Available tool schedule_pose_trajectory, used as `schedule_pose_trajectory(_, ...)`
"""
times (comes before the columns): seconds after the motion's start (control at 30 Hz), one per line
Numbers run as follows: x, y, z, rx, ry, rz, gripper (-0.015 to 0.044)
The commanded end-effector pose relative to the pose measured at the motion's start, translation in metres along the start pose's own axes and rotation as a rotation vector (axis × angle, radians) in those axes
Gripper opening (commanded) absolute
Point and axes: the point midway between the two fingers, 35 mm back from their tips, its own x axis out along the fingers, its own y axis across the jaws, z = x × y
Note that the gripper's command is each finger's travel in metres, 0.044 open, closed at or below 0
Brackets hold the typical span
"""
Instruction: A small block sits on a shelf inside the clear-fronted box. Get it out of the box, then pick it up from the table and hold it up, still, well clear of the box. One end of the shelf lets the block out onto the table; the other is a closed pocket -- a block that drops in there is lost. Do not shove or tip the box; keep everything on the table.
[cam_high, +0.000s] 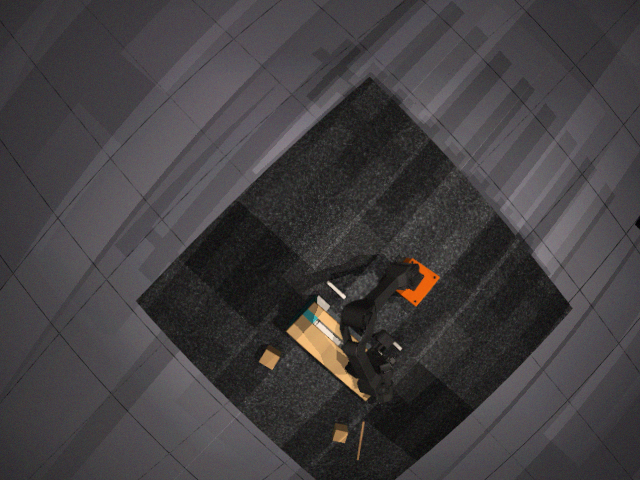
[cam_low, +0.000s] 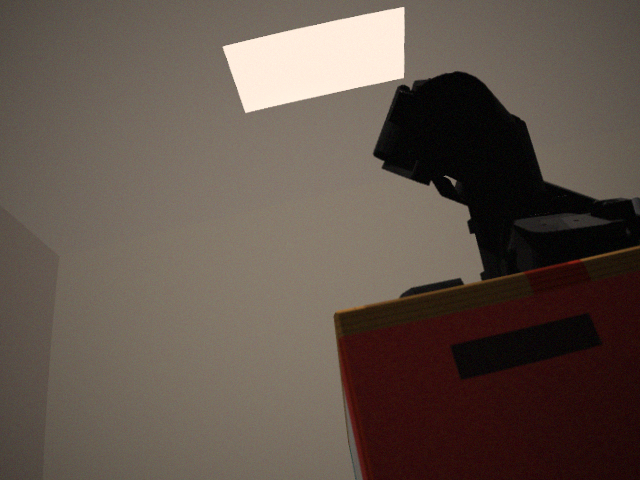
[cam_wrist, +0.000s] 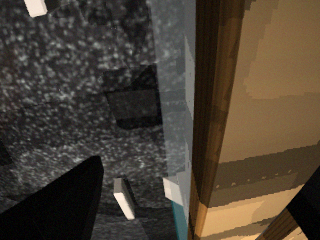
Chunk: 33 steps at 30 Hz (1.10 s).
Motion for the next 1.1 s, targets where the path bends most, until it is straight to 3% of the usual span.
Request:
schedule_pose_trajectory(0.0,0.003,0.000,-0.007,-0.003,0.002,0.003,0.0400)
schedule_pose_trajectory(1.07,0.021,0.000,-0.056,-0.004,0.005,0.003,0.0400)
